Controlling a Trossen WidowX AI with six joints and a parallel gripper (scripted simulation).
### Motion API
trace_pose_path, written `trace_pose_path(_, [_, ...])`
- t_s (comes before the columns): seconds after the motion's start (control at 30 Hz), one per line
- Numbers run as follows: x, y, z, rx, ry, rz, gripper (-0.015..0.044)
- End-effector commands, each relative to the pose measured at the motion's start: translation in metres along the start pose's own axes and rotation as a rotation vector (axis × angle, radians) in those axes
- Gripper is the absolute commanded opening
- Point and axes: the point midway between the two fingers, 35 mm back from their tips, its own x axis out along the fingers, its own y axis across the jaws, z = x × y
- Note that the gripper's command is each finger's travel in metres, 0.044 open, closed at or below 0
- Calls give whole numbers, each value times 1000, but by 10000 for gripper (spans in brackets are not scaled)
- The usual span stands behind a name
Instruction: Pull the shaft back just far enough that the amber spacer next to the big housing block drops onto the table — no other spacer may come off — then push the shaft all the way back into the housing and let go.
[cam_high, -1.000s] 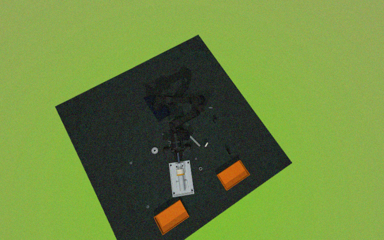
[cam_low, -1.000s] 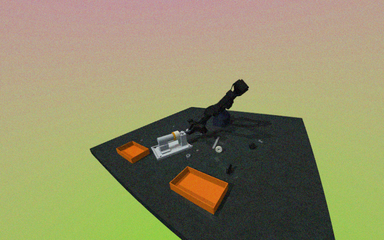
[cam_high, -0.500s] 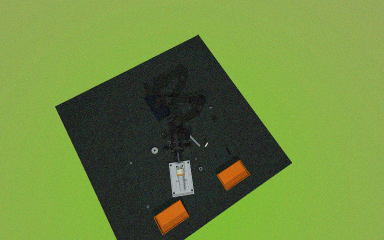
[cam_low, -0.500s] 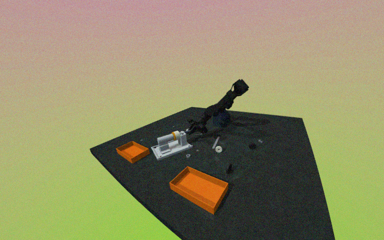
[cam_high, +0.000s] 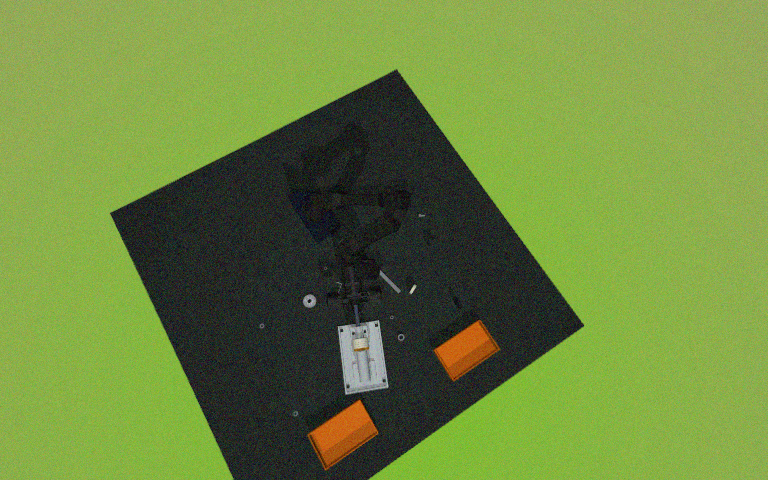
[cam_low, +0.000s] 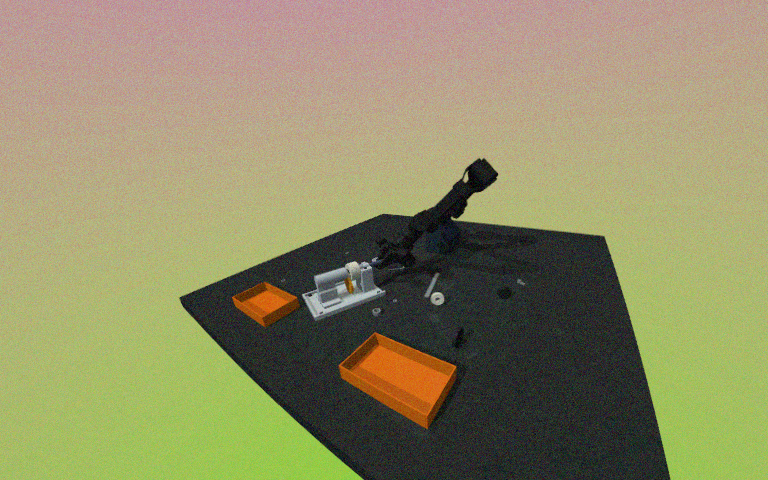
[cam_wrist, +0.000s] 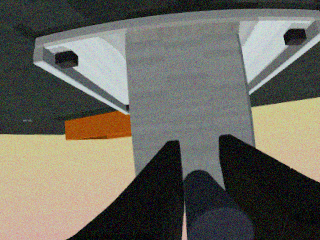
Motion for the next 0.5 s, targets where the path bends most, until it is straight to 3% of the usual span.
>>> trace_pose_path(0.0, [0, 0, 0, 0, 0, 0, 0])
trace_pose_path(0.47, [0, 0, 0, 4, 0, 1, 0])
